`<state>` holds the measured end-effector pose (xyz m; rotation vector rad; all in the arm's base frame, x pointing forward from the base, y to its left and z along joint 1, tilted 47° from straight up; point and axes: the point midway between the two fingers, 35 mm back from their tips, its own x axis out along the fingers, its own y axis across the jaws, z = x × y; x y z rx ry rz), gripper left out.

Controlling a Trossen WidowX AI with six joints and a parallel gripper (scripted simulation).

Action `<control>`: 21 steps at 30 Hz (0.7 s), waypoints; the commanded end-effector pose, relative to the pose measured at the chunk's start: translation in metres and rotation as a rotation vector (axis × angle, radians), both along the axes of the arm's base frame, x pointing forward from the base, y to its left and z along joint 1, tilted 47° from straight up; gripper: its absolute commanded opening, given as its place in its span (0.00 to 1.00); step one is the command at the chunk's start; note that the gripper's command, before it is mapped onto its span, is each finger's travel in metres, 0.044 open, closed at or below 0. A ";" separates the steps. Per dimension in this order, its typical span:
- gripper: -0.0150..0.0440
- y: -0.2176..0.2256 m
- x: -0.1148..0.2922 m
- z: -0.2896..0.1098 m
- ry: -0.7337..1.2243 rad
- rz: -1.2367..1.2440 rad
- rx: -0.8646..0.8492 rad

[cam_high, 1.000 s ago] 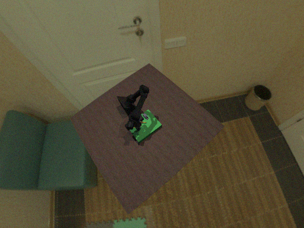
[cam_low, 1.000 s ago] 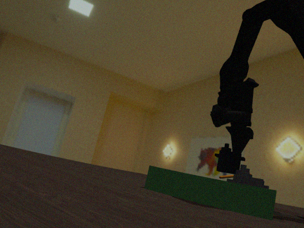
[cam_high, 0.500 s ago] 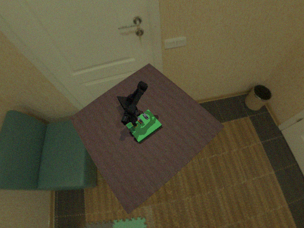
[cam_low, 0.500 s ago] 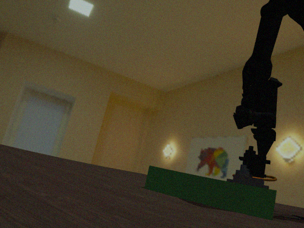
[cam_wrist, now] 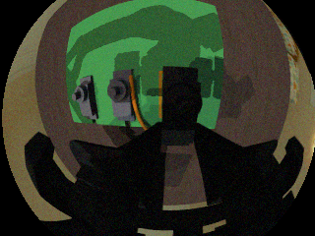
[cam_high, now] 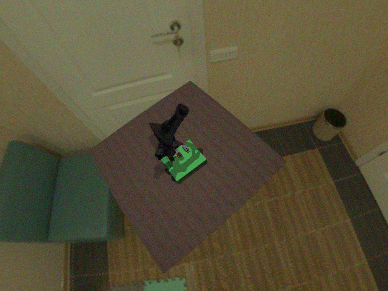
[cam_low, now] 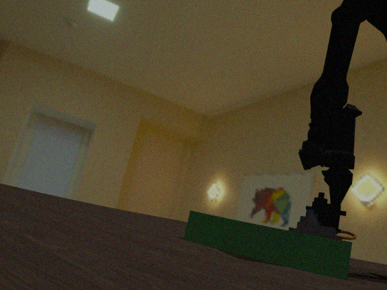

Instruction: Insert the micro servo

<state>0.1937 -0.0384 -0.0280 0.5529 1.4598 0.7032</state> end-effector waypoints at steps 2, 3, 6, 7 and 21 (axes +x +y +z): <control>0.25 0.003 0.001 -0.003 -0.001 -0.010 0.002; 0.25 0.003 0.001 -0.003 -0.001 -0.010 0.002; 0.25 0.003 0.001 -0.003 -0.001 -0.010 0.002; 0.25 0.003 0.001 -0.003 -0.001 -0.010 0.002; 0.25 0.009 0.001 -0.009 -0.001 -0.010 0.003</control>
